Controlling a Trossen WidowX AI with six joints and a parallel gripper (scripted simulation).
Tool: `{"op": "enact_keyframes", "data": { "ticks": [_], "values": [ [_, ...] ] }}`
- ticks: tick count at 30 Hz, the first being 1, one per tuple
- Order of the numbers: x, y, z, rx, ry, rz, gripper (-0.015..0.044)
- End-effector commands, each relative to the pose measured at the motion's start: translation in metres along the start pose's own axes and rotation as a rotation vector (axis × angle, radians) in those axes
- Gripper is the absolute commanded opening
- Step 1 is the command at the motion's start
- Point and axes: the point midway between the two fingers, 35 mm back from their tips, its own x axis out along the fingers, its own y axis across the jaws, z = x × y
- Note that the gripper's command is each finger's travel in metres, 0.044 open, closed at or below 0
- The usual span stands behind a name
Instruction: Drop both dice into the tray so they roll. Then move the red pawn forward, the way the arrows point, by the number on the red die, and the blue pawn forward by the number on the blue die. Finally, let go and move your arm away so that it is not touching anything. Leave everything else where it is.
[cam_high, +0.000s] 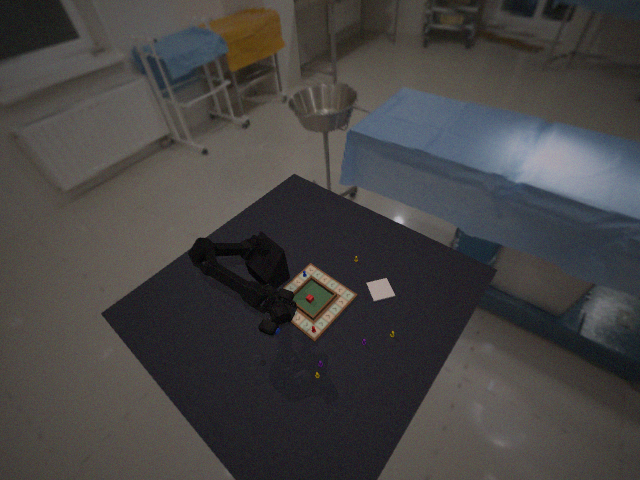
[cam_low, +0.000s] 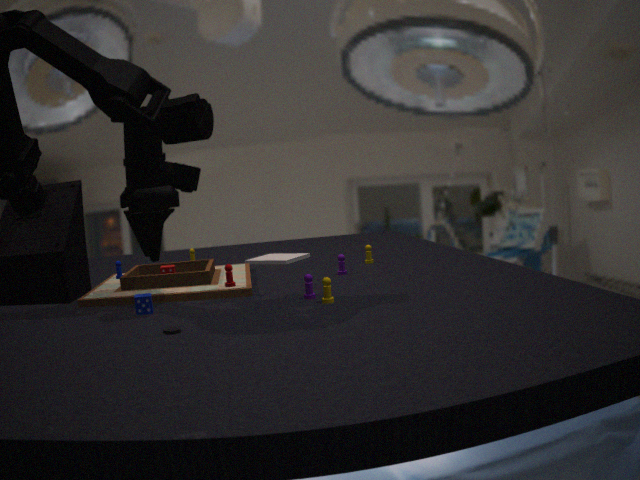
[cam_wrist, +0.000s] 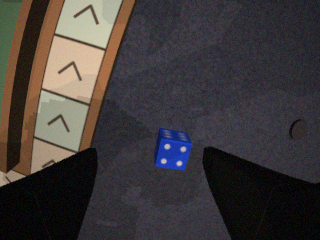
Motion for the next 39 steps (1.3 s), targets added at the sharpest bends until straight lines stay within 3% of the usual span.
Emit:
{"op": "enact_keyframes", "data": {
  "ticks": [1, 39],
  "values": [
    [0.001, -0.023, -0.017, 0.187, 0.01, -0.034, 0.0275],
    [0.061, -0.021, -0.024, 0.186, 0.012, -0.036, 0.0275]
  ]
}}
